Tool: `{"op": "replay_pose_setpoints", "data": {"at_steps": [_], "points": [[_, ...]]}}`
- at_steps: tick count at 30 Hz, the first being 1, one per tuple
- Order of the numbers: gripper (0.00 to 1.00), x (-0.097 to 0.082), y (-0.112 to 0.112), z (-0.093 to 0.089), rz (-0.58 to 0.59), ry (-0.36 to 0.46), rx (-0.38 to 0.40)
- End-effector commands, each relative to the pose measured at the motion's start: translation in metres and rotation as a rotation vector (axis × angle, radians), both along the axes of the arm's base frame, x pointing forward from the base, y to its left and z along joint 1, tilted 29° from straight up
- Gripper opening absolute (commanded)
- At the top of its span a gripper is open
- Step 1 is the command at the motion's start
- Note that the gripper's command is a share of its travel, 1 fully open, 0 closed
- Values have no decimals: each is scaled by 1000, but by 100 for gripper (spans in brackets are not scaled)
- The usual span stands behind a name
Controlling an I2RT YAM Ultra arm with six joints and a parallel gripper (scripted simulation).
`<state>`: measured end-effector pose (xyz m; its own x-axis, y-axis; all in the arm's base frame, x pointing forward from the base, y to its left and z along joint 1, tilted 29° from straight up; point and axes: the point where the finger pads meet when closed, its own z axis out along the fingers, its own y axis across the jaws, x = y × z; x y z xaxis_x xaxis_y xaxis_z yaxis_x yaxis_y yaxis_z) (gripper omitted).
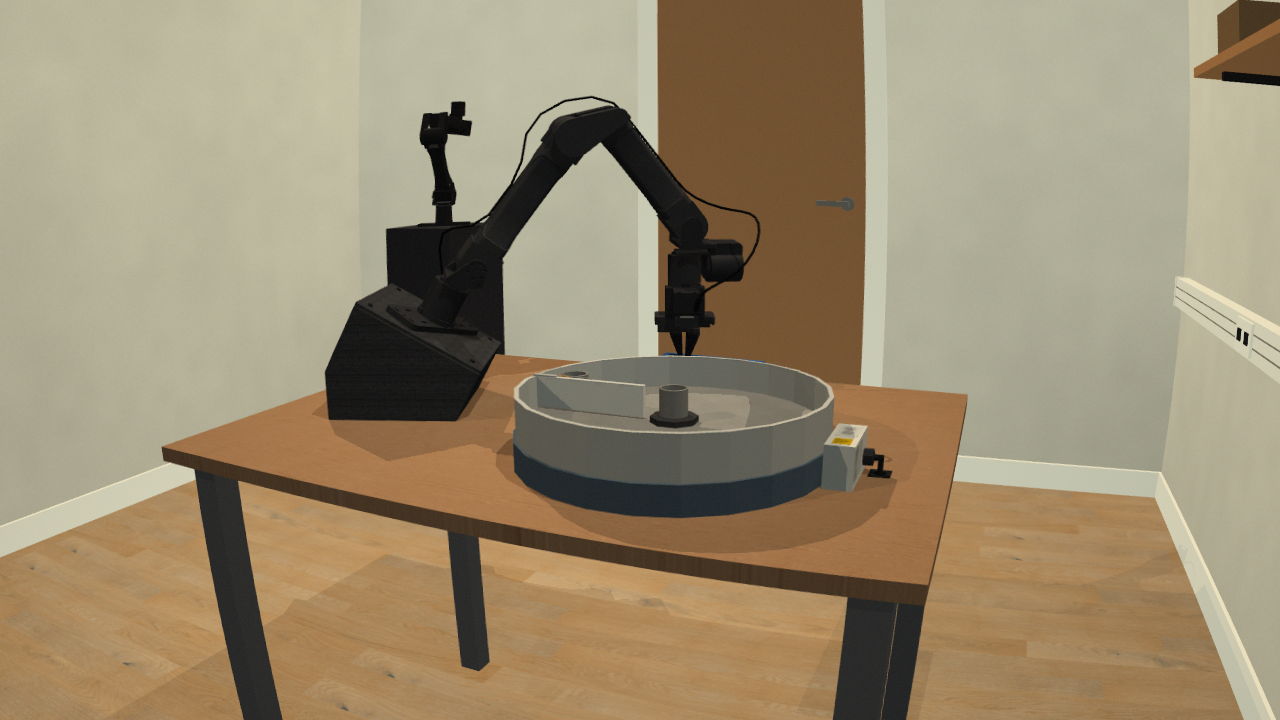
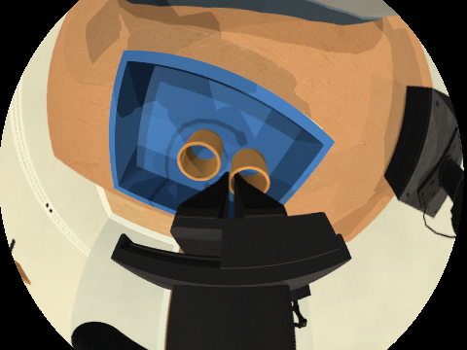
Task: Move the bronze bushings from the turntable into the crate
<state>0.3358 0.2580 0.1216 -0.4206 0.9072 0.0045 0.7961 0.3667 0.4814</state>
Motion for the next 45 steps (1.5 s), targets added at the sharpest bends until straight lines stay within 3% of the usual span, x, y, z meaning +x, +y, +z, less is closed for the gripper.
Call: {"op": "replay_pose_setpoints", "data": {"at_steps": [1, 36, 37, 45], "points": [[0, -1, 1, 7, 12, -16, 13], [0, -1, 1, 7, 12, -15, 12], [14, -1, 1, 7, 12, -15, 12], [14, -1, 1, 7, 11, -15, 12]]}}
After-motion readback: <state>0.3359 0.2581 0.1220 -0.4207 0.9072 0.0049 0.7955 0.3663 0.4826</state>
